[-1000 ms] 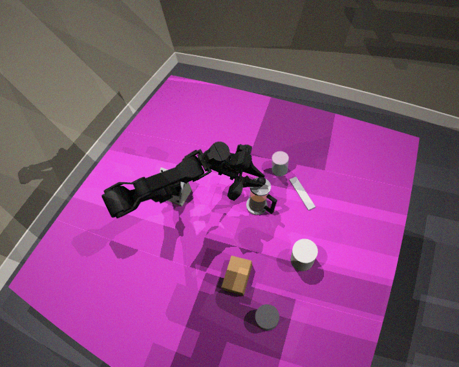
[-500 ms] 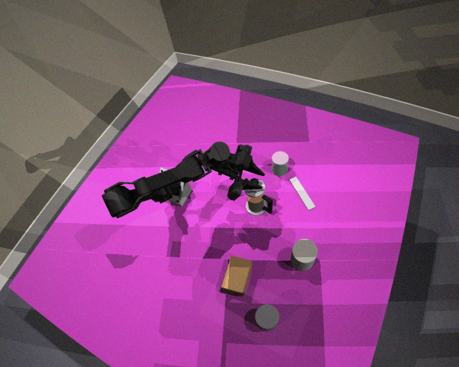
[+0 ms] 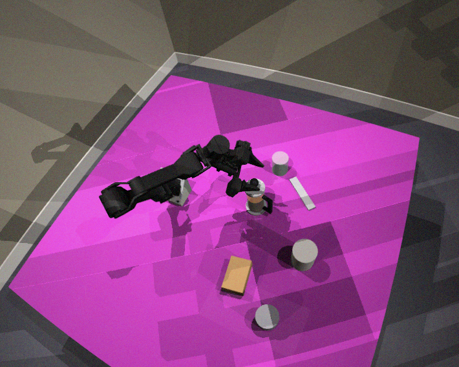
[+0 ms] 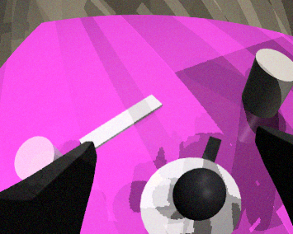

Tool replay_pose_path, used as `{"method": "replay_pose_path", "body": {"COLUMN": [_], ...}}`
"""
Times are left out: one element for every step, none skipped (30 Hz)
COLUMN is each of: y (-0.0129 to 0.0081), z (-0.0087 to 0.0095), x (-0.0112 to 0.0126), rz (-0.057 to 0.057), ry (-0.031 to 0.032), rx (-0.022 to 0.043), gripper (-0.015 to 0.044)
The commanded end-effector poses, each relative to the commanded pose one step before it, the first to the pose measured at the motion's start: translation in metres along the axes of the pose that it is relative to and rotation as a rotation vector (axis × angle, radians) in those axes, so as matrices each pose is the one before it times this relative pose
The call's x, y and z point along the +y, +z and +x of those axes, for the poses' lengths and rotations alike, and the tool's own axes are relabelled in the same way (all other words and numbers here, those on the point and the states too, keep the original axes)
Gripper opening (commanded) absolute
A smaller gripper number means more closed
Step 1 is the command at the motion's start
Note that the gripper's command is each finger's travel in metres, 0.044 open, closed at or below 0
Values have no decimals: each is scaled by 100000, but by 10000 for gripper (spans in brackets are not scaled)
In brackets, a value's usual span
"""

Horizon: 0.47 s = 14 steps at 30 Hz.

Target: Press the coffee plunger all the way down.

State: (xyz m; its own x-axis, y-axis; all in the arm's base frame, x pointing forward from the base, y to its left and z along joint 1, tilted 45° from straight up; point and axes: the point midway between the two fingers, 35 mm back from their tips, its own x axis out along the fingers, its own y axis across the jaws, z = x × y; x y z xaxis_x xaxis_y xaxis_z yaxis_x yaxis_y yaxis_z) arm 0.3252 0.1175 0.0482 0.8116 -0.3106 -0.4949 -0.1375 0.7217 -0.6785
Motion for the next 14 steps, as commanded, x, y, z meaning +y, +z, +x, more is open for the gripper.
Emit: {"method": "replay_pose_path", "body": {"y": [3364,653,351,84,-16,0,0,-29,-37,0,0,0,0,0], "z": [-3085,-885,-555,-181,4,0,0,19,19,0,0,0,0,0], "x": [-495,-214,-146,-42,6,0,0,19,18,0,0,0,0,0], "rz": [1324,-168,-115,-40,0,0,0,1,1,0,0,0,0,0], "ry": [-223,-134,-105,-39,0,0,0,0,0,0,0,0,0,0], "rx": [-992,57,3,-5,0,0,0,-1,-1,0,0,0,0,0], "gripper": [440,440,440,440,440,440,440,440,440,440,440,440,440,440]}}
